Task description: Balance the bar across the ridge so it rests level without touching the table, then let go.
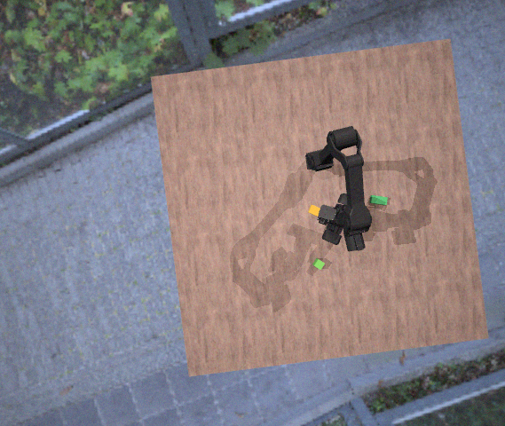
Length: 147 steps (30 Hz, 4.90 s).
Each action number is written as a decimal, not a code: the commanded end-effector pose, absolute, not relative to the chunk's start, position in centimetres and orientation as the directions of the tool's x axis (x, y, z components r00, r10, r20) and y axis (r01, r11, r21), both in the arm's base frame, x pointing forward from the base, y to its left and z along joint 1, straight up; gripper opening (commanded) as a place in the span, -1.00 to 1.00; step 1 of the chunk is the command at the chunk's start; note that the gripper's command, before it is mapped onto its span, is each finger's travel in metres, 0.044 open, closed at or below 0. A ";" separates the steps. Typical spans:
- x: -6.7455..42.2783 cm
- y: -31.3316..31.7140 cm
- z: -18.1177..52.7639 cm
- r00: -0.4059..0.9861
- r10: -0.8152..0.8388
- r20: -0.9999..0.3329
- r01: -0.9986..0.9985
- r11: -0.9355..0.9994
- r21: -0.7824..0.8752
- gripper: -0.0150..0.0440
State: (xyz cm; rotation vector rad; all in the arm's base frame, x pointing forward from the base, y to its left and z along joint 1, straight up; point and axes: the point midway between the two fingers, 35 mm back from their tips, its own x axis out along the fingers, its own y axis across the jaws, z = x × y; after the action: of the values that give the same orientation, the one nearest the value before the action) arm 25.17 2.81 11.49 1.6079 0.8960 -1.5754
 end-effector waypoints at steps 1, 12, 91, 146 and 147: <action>25.2 2.8 11.4 0.021 0.002 -1.000 0.856 -0.517 0.017 -0.49; 25.2 2.8 11.3 0.021 0.002 -1.000 0.856 -0.517 0.017 -0.49; 25.2 2.8 11.3 0.022 0.003 -1.000 0.857 -0.514 0.017 0.07; 25.2 2.8 11.3 0.022 0.003 -1.000 0.857 -0.514 0.017 0.31; 25.2 2.8 11.3 0.022 0.003 -1.000 0.857 -0.514 0.017 0.40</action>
State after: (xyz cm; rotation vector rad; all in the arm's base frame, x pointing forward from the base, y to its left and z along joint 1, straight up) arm 25.16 2.77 11.32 1.6117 0.8938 -1.5738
